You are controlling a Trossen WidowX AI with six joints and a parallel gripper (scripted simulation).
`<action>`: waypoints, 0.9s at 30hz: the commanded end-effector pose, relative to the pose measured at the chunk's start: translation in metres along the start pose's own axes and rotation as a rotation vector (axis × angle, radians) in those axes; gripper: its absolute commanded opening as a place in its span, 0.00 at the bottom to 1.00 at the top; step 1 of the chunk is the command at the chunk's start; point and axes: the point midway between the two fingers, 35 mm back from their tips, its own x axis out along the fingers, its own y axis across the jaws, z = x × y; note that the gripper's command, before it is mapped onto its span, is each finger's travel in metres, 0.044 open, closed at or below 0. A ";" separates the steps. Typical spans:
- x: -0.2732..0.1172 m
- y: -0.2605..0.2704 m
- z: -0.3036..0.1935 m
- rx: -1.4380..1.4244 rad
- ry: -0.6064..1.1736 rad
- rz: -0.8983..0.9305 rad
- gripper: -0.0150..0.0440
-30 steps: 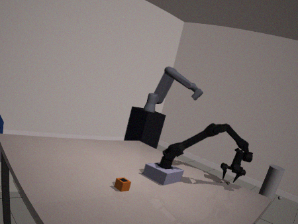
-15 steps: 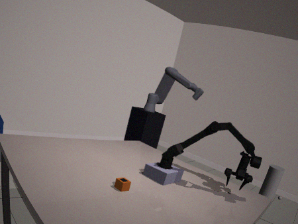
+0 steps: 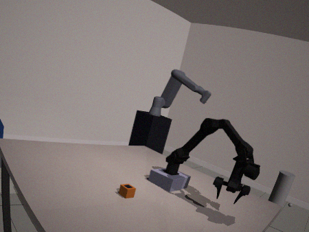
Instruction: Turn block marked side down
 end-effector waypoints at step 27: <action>-0.037 -0.434 0.143 0.352 -0.038 -0.016 1.00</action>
